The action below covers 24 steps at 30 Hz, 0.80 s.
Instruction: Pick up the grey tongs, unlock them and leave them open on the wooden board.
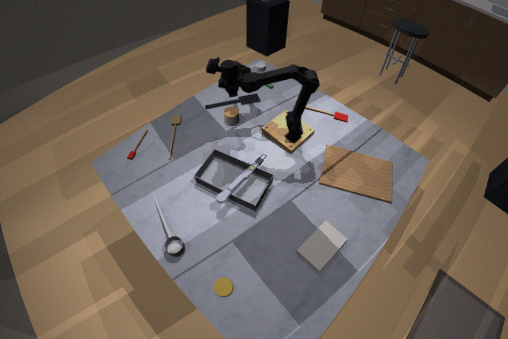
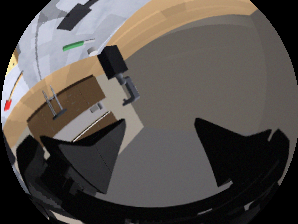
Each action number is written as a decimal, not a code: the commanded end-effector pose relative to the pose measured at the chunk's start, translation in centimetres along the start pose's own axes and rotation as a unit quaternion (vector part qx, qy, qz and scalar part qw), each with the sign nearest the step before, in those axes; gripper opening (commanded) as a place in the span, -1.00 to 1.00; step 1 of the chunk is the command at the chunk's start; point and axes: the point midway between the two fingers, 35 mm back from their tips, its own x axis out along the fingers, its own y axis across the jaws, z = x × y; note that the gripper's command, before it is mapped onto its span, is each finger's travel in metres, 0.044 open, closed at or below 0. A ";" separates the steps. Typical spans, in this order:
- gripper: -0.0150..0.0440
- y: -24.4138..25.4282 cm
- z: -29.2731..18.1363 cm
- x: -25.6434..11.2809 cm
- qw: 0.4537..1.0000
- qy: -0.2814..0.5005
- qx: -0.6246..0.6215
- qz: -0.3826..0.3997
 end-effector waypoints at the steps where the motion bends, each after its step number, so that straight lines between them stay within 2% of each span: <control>1: 0.78 -0.1 0.1 0.0 1.000 -0.002 0.005 -0.003; 5: 0.42 -1.9 1.8 -0.7 0.995 -0.037 0.079 -0.042; 12: 0.39 -6.1 7.7 -3.9 0.933 -0.195 0.290 -0.089; 18: 0.39 -7.7 13.1 -7.9 0.829 -0.343 0.440 -0.022; 24: 0.39 -7.8 16.5 -11.0 0.743 -0.417 0.518 0.077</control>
